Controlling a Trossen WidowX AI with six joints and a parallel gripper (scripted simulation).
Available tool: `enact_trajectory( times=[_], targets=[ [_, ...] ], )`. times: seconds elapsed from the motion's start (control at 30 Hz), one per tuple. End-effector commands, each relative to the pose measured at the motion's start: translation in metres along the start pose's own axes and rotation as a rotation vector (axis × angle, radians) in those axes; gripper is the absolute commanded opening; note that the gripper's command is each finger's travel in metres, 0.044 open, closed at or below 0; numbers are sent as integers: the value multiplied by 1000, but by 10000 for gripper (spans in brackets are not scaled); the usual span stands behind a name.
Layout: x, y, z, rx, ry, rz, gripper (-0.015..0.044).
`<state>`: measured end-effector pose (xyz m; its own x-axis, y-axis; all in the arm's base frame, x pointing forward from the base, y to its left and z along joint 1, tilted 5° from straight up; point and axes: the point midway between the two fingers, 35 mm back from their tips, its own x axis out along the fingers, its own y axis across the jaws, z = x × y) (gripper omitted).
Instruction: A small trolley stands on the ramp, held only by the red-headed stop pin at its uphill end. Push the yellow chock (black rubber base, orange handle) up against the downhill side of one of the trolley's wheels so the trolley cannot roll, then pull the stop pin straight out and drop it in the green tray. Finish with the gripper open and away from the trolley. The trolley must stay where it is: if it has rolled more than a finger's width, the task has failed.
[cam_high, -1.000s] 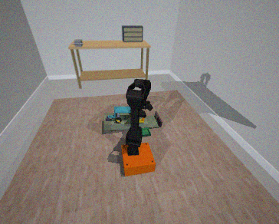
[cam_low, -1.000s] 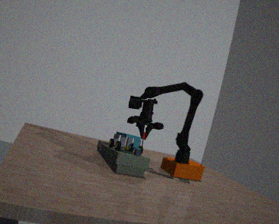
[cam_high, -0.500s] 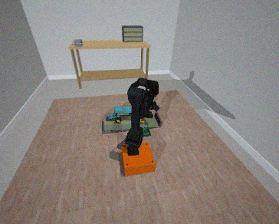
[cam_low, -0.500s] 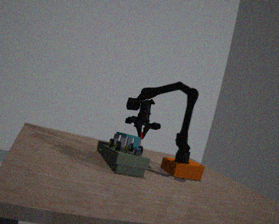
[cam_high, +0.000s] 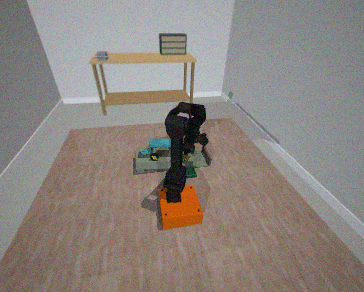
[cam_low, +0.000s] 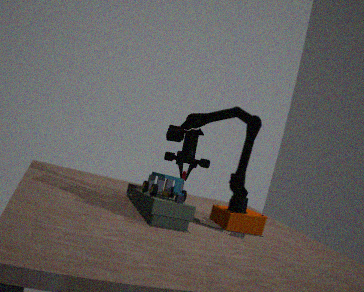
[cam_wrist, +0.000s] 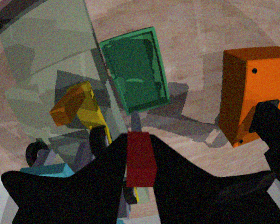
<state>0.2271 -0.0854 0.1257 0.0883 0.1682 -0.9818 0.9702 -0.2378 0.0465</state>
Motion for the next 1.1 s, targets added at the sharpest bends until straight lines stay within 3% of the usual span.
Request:
enact_trajectory(
  times=[0.0,1.07],
  targets=[
    [1,-1,-1,133,-25,11,0],
    [2,-3,-7,1094,-150,157,0]
  ],
)
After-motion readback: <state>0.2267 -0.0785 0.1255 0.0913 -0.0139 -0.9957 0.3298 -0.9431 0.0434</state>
